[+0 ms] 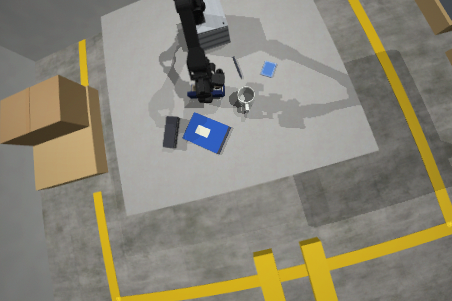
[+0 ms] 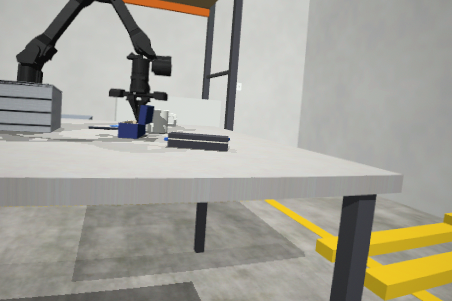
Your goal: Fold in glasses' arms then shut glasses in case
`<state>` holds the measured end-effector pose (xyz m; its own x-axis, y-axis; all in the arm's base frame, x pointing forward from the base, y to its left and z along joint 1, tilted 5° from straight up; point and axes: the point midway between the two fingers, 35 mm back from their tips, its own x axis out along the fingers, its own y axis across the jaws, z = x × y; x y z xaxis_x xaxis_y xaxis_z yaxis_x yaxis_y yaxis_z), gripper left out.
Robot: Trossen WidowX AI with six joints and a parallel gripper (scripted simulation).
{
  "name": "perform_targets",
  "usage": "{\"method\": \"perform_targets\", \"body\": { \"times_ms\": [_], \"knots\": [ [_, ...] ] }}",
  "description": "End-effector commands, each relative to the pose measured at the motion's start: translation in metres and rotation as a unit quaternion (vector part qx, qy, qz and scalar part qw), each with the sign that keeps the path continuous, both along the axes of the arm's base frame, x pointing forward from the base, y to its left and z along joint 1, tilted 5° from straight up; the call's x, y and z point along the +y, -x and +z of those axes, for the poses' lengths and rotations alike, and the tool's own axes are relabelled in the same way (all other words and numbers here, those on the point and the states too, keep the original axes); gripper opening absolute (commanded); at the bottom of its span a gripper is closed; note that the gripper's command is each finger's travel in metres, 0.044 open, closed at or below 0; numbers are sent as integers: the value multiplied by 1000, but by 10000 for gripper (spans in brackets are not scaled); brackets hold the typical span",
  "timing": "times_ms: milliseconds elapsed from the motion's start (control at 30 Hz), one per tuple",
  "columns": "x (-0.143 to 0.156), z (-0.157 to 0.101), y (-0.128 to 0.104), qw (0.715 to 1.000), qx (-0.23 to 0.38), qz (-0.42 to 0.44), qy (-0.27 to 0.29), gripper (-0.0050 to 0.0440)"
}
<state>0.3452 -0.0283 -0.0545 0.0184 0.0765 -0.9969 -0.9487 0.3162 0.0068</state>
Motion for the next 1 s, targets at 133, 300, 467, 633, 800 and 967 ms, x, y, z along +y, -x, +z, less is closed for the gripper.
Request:
{"method": "perform_targets", "body": {
  "times_ms": [133,300,467,633,800,967],
  "knots": [
    [9,4,-3,1000,-1,0,-2,0],
    [1,20,-1,1000,-1,0,-2,0],
    [-23,21,5,1000,-1,0,-2,0],
    [-50,20,12,1000,-1,0,-2,0],
    [-62,22,15,1000,-1,0,-2,0],
    [-90,20,22,1000,-1,0,-2,0]
  ]
}}
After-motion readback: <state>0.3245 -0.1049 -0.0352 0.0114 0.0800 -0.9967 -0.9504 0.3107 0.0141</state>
